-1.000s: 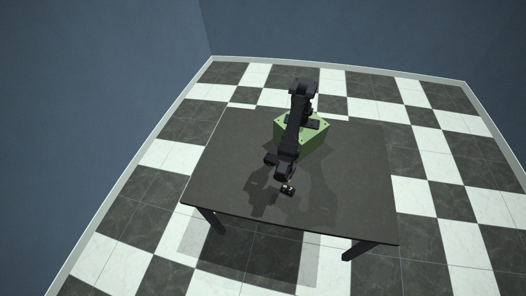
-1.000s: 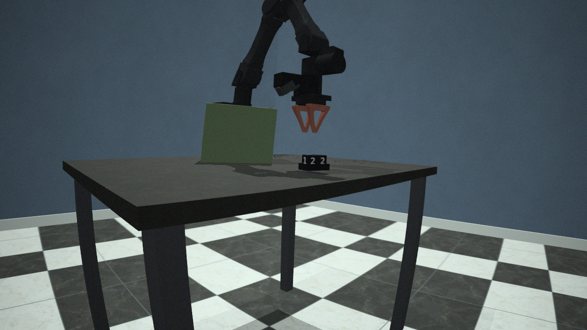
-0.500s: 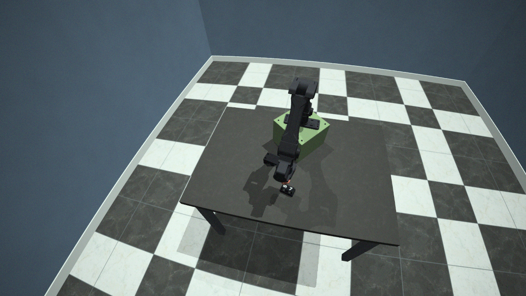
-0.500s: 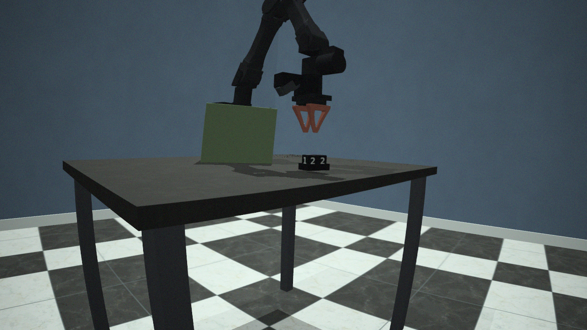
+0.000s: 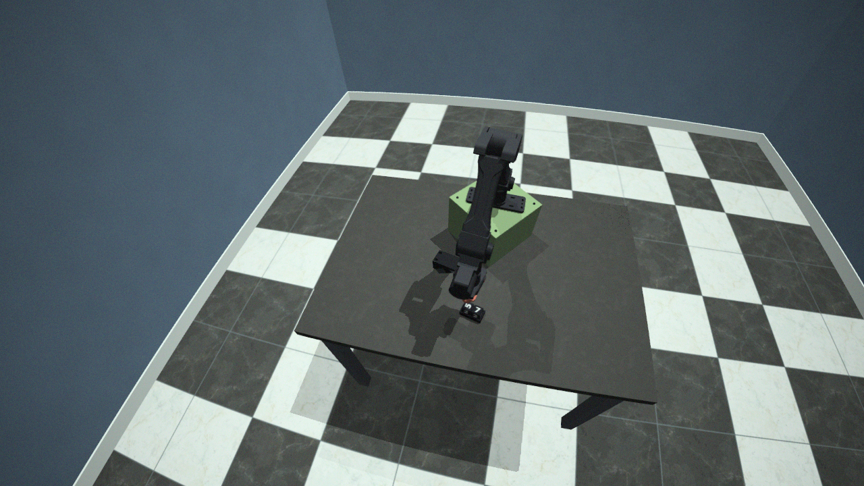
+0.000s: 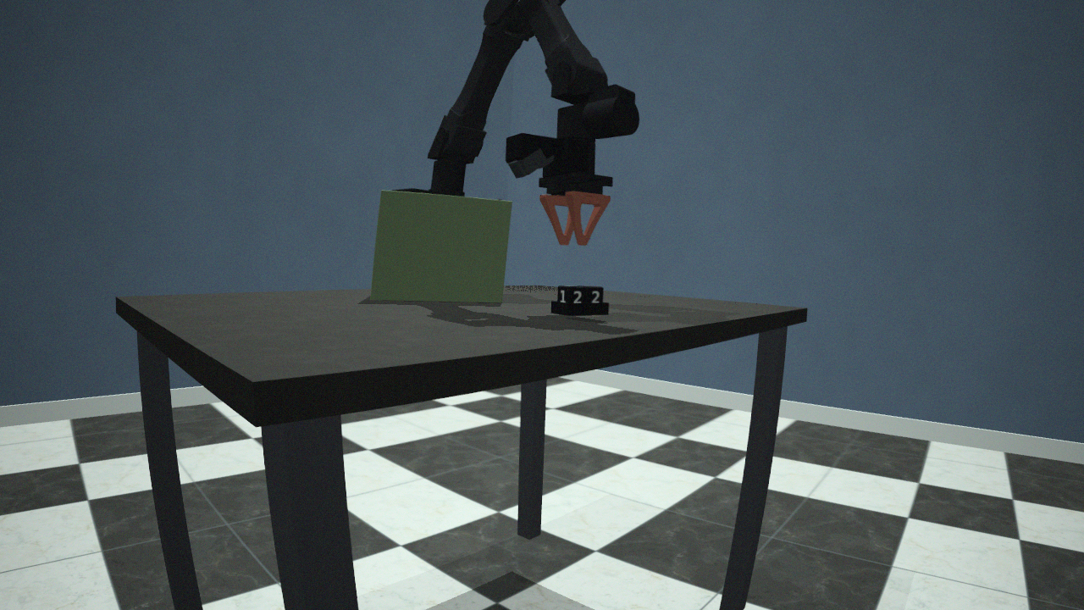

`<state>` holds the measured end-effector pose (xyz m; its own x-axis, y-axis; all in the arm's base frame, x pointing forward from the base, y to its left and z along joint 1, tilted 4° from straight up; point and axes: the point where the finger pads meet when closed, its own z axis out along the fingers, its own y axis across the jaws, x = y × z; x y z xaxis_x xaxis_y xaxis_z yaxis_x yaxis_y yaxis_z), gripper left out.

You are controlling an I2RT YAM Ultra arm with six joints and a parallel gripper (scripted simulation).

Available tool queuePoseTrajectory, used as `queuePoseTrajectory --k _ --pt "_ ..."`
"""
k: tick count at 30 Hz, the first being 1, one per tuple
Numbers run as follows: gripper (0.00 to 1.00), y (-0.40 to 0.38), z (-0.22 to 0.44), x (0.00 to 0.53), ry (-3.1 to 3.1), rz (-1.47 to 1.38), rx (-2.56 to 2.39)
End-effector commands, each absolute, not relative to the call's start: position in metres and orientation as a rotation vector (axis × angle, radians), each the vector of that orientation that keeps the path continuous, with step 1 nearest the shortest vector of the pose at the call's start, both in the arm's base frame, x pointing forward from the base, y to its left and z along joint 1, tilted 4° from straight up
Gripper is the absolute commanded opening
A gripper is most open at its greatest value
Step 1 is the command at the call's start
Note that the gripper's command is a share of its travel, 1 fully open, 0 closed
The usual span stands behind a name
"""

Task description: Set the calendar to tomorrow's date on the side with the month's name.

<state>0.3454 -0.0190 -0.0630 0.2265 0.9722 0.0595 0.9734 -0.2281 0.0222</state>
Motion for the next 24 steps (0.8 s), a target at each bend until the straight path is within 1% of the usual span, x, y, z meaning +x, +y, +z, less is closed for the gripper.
queuePoseTrajectory --k 1,24 --pt "0.45 -0.02 -0.06 0.349 -1.944 -0.109 -2.453" --pt "0.45 -0.019 -0.077 0.35 -1.944 -0.109 -2.453"
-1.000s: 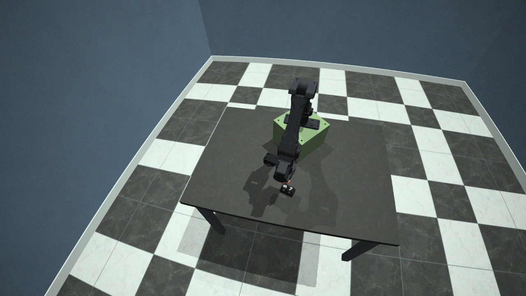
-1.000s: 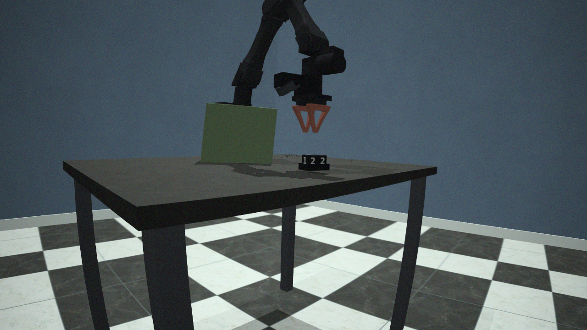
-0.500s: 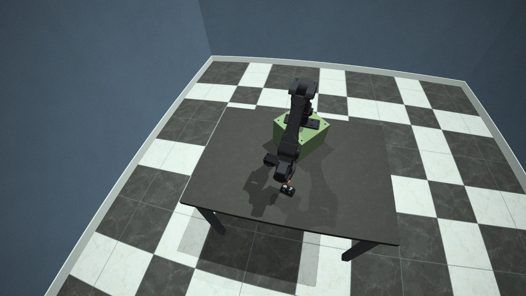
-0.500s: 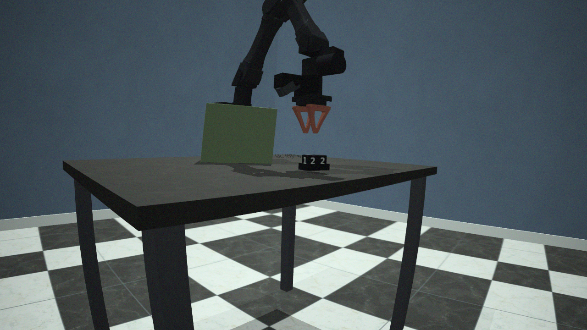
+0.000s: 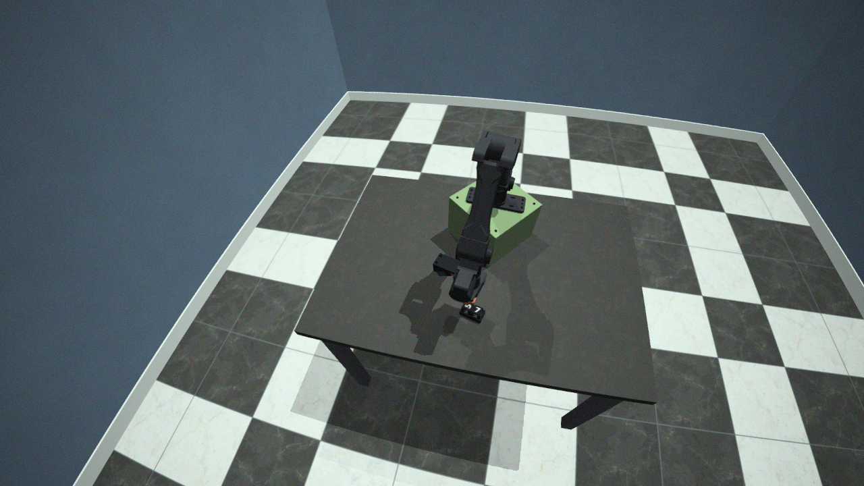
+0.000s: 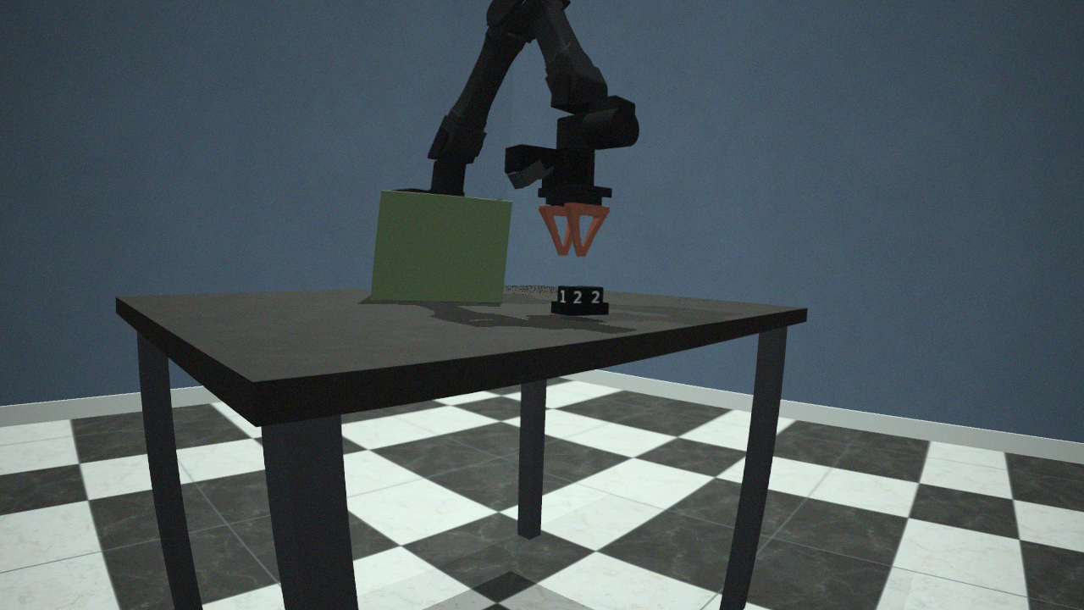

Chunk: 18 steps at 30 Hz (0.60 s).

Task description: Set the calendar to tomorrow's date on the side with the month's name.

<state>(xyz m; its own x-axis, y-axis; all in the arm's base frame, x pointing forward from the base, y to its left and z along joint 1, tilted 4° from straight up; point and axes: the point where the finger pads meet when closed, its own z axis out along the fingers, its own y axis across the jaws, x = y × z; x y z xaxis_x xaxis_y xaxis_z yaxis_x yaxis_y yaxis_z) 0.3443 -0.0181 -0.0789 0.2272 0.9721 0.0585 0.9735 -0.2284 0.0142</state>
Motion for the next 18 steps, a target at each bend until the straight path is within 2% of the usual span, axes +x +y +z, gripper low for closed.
queuePoseTrajectory --k 1,18 --pt "0.45 -0.019 -0.079 0.35 -1.944 -0.109 -2.453" --pt "0.45 -0.018 -0.101 0.351 -1.944 -0.109 -2.453"
